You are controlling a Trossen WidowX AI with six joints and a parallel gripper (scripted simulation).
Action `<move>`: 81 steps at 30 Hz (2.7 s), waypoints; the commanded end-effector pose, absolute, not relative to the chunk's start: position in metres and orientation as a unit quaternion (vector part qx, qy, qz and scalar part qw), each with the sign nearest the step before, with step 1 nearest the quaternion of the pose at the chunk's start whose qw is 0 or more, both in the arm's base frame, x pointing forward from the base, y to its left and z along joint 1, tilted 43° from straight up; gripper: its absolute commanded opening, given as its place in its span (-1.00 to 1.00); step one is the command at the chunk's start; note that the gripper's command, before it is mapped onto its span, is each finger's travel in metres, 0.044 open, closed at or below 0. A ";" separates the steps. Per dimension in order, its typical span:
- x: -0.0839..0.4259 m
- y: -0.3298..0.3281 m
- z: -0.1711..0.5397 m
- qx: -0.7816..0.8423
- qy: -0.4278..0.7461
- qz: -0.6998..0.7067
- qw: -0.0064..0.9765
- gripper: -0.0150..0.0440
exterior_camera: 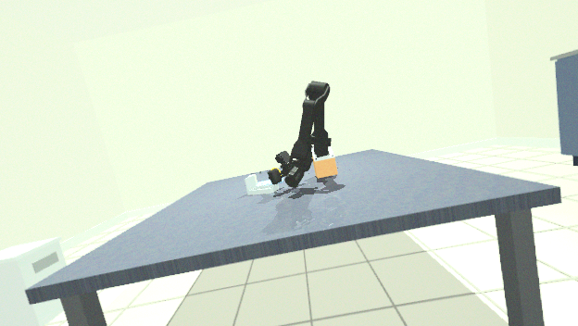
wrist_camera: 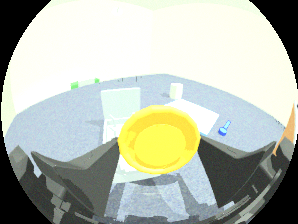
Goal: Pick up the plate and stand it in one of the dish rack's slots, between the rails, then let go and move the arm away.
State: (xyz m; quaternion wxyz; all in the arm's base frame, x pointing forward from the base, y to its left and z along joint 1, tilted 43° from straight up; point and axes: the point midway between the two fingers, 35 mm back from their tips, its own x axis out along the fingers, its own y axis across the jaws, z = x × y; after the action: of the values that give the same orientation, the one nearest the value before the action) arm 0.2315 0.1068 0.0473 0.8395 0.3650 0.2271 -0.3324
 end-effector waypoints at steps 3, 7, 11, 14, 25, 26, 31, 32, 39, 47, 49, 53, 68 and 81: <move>0.227 0.116 0.055 0.369 0.177 -0.291 0.865 -0.49; 0.223 0.122 0.060 0.372 0.147 -0.261 0.878 -0.49; 0.218 0.128 0.065 0.377 0.121 -0.235 0.888 -0.49; 0.218 0.128 0.066 0.377 0.120 -0.234 0.888 -0.49; 0.225 0.125 0.063 0.376 0.123 -0.235 0.888 -0.49; 0.227 0.124 0.062 0.375 0.124 -0.235 0.888 -0.49; 0.232 0.122 0.061 0.374 0.125 -0.235 0.888 -0.49; 0.233 0.121 0.060 0.374 0.125 -0.235 0.888 -0.49; 0.241 0.118 0.058 0.376 0.122 -0.236 0.888 -0.49; 0.252 0.114 0.054 0.382 0.119 -0.235 0.886 -0.49; 0.253 0.114 0.054 0.382 0.119 -0.235 0.886 -0.49; 0.256 0.112 0.053 0.385 0.118 -0.235 0.885 -0.49; 0.270 0.104 0.046 0.396 0.111 -0.233 0.881 -0.49; 0.269 0.116 0.034 0.399 0.113 -0.229 0.881 -0.49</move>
State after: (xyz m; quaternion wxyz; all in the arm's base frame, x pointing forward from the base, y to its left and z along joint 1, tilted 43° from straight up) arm 0.2693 0.1160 0.0332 0.8805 0.3988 0.1129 -0.2302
